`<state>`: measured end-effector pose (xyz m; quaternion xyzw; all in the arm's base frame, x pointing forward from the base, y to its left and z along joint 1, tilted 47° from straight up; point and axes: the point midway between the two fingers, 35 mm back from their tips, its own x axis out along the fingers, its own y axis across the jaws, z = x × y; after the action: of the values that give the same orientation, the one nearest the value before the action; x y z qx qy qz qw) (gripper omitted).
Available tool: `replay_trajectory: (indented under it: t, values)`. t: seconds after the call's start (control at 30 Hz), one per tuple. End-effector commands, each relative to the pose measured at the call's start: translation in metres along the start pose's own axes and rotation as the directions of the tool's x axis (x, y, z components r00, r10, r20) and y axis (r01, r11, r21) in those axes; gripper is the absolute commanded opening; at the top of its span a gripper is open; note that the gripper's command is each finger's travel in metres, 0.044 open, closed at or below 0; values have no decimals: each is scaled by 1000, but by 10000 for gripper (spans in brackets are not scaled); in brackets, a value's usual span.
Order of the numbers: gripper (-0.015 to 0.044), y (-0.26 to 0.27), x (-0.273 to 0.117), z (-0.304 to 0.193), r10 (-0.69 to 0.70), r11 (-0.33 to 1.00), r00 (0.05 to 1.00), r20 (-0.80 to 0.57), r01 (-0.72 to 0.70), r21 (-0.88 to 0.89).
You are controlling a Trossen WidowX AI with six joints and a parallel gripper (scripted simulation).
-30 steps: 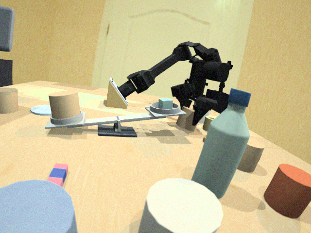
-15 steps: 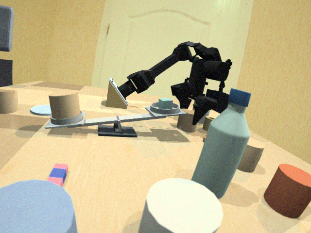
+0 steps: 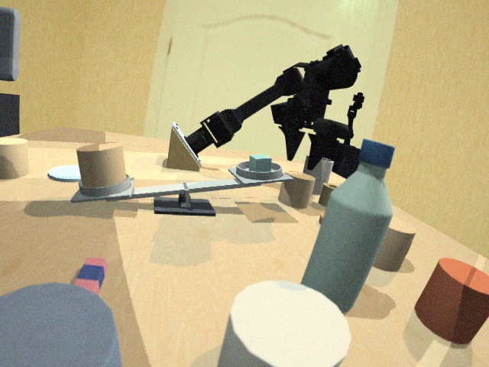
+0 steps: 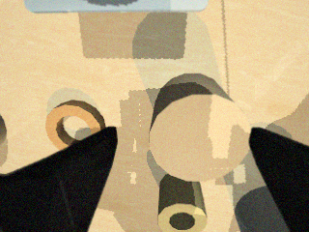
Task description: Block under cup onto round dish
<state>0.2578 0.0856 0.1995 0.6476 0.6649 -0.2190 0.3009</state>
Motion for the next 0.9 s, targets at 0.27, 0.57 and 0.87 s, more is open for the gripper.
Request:
replay_trajectory:
  t: [0.27, 0.57, 0.87]
  values:
    - [260, 34, -43, 108, -3, 1000, 1000, -4, 3, 27]
    - [260, 34, -28, 107, -5, 1000, 1000, -2, 5, 27]
    - [260, 34, -18, 107, -4, 1000, 1000, -1, 4, 27]
